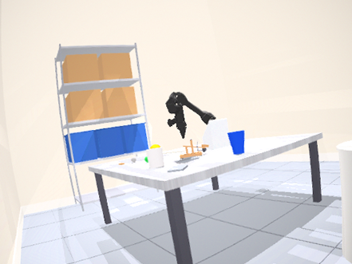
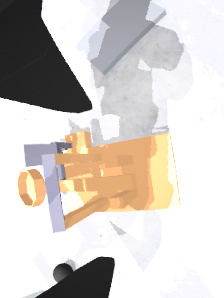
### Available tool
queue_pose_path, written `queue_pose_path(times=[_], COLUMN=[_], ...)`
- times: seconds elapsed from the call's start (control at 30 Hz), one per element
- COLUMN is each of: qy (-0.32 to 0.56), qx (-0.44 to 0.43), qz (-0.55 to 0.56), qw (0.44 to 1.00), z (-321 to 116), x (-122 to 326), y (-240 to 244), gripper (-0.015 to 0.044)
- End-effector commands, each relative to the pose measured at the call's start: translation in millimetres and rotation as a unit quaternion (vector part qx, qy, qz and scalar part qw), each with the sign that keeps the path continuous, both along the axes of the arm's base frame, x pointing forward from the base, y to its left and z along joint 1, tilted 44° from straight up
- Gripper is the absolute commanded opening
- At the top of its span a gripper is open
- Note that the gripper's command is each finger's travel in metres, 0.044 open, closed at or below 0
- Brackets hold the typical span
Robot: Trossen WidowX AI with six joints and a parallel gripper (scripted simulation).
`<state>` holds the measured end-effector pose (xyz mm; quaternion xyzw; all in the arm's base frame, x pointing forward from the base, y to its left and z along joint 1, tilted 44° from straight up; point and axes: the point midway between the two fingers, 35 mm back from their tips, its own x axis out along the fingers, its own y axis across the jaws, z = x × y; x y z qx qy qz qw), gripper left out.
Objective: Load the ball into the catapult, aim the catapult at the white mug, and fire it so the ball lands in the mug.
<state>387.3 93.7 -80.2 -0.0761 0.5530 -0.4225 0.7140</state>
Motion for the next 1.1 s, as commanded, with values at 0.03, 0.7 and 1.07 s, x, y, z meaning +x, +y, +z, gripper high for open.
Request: queue_pose_path(times=[0.03,0.7,1.07], qy=[0.0,0.001,0.001], qx=[0.0,-0.001,-0.002], qz=[0.0,-0.002,-0.002], qw=[1.0,1.0,1.0], z=[0.0,-27.0,-40.3], x=[0.0,-3.2,-2.0], y=[0.0,-31.9,-44.2], gripper=[0.044,0.044,0.044])
